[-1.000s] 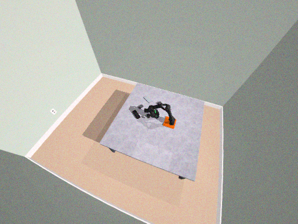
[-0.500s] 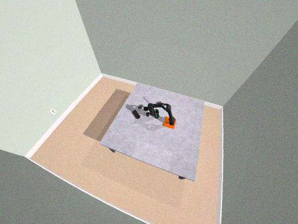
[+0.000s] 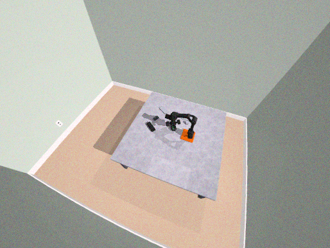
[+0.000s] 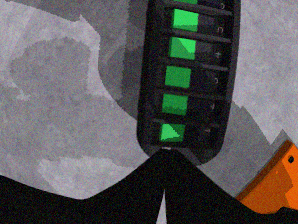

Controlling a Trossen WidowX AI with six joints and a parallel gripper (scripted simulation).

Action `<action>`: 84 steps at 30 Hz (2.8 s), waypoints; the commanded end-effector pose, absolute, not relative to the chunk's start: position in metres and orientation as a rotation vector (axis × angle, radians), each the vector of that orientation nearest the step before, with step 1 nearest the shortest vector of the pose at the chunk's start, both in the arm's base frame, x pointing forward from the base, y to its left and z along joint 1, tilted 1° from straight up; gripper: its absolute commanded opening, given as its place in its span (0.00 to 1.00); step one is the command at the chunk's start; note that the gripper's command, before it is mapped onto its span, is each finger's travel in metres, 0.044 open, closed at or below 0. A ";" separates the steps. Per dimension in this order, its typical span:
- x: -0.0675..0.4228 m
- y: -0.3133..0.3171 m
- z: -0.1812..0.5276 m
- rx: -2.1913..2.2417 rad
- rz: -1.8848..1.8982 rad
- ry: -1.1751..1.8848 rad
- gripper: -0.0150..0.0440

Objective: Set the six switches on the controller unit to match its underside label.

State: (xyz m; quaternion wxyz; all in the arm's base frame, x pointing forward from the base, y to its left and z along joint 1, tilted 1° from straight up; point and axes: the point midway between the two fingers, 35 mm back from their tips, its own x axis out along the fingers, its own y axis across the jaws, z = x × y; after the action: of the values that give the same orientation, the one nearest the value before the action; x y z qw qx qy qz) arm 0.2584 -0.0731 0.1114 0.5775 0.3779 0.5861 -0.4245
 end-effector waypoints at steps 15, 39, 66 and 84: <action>0.252 -0.073 0.088 0.916 -0.943 1.364 0.25; 0.250 -0.073 0.063 0.940 -0.921 1.355 0.25; 0.250 -0.073 0.063 0.940 -0.921 1.355 0.25; 0.250 -0.073 0.060 0.940 -0.921 1.355 0.25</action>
State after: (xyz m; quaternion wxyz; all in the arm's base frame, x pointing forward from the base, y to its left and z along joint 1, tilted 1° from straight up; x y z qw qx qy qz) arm 0.2529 -0.0735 0.0651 0.5903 0.4066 0.5752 -0.3943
